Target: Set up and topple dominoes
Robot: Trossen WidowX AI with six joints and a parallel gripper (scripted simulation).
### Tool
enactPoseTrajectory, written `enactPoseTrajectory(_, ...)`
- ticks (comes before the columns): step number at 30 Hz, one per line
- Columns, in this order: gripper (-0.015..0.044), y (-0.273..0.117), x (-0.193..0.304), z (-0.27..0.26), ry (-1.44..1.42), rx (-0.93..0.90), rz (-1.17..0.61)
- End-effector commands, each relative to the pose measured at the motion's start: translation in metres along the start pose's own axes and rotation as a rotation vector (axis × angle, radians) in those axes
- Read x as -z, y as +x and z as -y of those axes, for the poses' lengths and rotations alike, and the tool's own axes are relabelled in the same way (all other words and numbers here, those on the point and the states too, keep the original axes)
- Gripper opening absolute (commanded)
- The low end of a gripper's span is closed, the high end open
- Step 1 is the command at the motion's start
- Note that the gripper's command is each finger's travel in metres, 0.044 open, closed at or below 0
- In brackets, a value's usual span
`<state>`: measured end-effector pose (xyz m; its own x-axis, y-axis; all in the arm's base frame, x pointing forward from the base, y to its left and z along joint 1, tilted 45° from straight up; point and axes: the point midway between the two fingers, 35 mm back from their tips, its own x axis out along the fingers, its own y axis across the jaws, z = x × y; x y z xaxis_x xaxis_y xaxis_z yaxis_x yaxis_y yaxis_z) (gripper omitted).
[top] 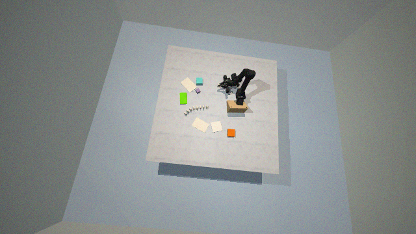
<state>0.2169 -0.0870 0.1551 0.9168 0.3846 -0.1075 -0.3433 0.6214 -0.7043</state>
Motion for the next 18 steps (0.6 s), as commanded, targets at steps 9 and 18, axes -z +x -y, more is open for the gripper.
enactPoseTrajectory(9,0.0026,0.003,0.024,-0.001,-0.005,0.001,0.004)
enactPoseTrajectory(18,0.0026,0.004,0.039,-0.003,-0.003,0.001,0.003)
